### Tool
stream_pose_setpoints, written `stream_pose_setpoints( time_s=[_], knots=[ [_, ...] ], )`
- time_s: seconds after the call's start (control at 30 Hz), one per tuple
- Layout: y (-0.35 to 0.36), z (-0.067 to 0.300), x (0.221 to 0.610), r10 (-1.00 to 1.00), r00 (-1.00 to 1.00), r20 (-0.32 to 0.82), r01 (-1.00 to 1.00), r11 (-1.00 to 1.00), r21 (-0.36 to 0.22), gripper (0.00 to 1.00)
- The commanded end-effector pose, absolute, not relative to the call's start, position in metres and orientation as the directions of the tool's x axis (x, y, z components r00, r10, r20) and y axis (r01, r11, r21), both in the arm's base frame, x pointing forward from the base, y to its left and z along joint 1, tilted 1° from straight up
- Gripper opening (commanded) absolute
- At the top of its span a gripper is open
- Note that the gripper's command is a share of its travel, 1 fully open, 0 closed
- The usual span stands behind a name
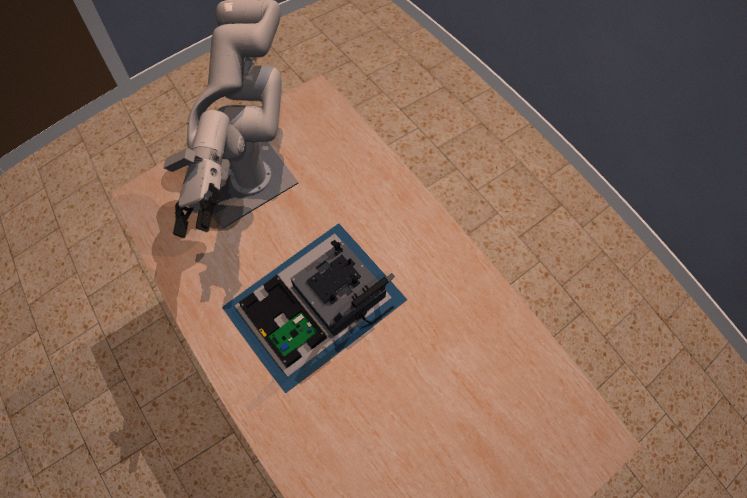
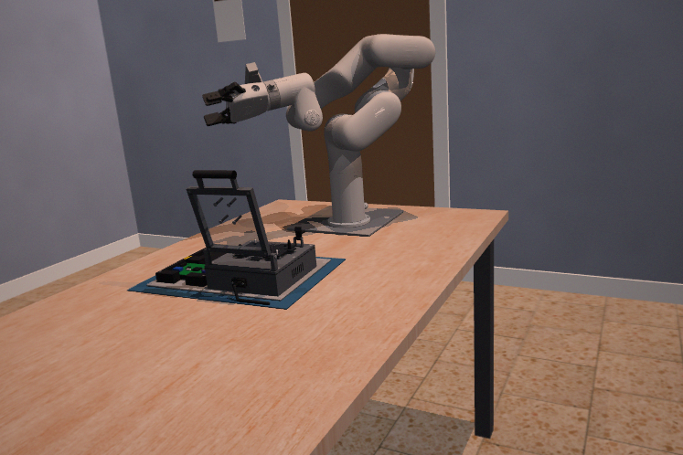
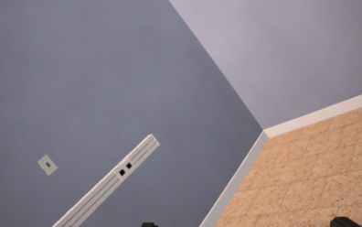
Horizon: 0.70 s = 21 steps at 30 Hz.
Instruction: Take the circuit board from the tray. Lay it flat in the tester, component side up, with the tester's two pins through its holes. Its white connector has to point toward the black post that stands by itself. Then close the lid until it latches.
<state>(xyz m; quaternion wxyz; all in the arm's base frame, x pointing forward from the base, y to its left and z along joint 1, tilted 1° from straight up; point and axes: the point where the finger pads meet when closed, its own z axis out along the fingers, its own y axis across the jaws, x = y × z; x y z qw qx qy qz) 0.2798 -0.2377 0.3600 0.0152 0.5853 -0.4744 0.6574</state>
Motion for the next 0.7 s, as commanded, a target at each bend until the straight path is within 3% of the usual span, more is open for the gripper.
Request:
stream_pose_setpoints(
  time_s=[0.0, 0.67],
  knots=[
    [-0.2378, 0.3616, 0.2800, -0.534, -0.316, 0.784, -0.574, -0.551, -0.606, 1.00],
    [-0.2382, 0.3617, 0.2811, -0.532, -0.309, 0.788, -0.577, -0.554, -0.600, 1.00]
  ],
)
